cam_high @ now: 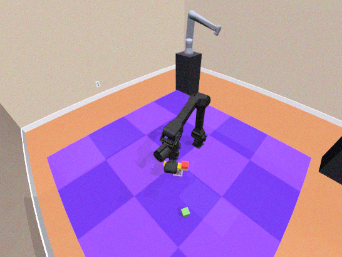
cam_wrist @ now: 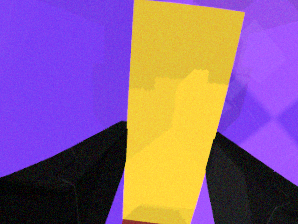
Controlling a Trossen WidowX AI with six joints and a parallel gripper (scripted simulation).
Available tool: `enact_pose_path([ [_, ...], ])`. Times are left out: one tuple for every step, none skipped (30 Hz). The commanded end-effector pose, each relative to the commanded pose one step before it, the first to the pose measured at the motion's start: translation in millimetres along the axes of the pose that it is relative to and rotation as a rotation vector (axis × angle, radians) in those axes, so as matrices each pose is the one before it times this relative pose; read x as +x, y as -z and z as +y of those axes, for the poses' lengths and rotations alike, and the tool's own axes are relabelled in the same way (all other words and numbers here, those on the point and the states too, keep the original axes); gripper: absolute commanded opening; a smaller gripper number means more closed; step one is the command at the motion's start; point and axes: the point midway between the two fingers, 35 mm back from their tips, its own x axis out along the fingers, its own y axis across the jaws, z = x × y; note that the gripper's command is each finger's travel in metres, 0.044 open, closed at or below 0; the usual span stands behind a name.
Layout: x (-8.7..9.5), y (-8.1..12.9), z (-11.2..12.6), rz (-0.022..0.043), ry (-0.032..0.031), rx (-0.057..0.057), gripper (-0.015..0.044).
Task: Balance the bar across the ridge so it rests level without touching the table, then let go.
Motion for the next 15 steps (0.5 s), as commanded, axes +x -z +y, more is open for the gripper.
enact_pose_path([
  [0.40, -0.17, 0.49, -0.00055, -0.00223, 0.0020, 0.0000],
  [0.08, 0.00, 0.01, 0.00000, 0.00000, 0.0000, 0.0000],
  [0.08, 0.00, 0.01, 0.00000, 0.00000, 0.0000, 0.0000],
  [0.17, 0.00, 0.00, 0.00000, 0.00000, 0.0000, 0.0000],
  [0.00, 0.00, 0.00, 0.00000, 0.00000, 0.0000, 0.0000],
  [0.08, 0.00, -0.01, 0.00000, 0.00000, 0.0000, 0.0000],
  [0.08, 0.00, -0.01, 0.00000, 0.00000, 0.0000, 0.0000],
  [0.17, 0.01, 0.01, 0.00000, 0.00000, 0.0000, 0.0000],
  [0.00, 0.00, 0.00, 0.00000, 0.00000, 0.0000, 0.0000],
  [0.08, 0.00, -0.01, 0.00000, 0.00000, 0.0000, 0.0000],
  [0.08, 0.00, -0.01, 0.00000, 0.00000, 0.0000, 0.0000],
  [0.17, 0.01, 0.02, 0.00000, 0.00000, 0.0000, 0.0000],
  [0.00, 0.00, 0.00, 0.00000, 0.00000, 0.0000, 0.0000],
  [0.08, 0.00, 0.00, 0.00000, 0.00000, 0.0000, 0.0000],
  [0.08, 0.00, 0.00, 0.00000, 0.00000, 0.0000, 0.0000],
])
